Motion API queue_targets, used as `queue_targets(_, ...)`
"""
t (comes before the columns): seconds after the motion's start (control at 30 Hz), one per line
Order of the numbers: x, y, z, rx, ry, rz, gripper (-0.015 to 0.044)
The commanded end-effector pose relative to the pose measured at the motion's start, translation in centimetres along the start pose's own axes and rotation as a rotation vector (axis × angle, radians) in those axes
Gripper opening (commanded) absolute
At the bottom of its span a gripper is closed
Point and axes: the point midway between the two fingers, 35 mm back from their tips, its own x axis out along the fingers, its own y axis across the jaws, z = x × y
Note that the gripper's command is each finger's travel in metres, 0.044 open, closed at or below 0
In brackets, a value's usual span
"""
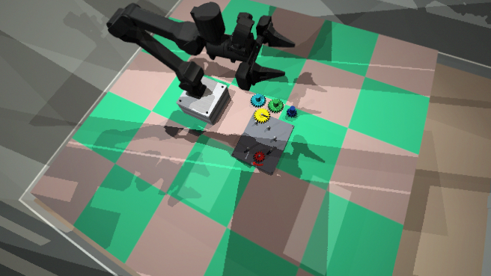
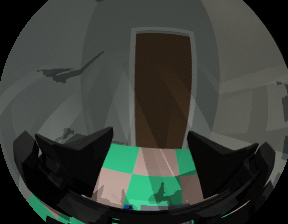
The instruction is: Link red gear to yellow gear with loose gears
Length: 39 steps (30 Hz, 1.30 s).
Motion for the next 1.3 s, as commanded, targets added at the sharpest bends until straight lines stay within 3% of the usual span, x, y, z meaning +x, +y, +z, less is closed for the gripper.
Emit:
queue_targets(0.0, 0.1, 0.1, -0.3, 0.000, 0.011, 0.002, 0.0426)
queue_targets(0.2, 1.8, 2.5, -8.6, -0.022, 0.352, 0.073, 0.0440)
queue_targets(0.37, 0.6, 4.6, -16.7, -0.068, 0.703, 0.133, 0.0440)
queue_targets(0.53, -3.0, 6.2, -23.8, -0.148, 1.069, 0.194, 0.0440)
queue_targets(0.73, -10.0, 6.9, -29.7, -0.299, 1.536, 0.263, 0.0440)
queue_targets(1.27, -10.2, 7.3, -31.7, -0.320, 1.588, 0.270, 0.0440)
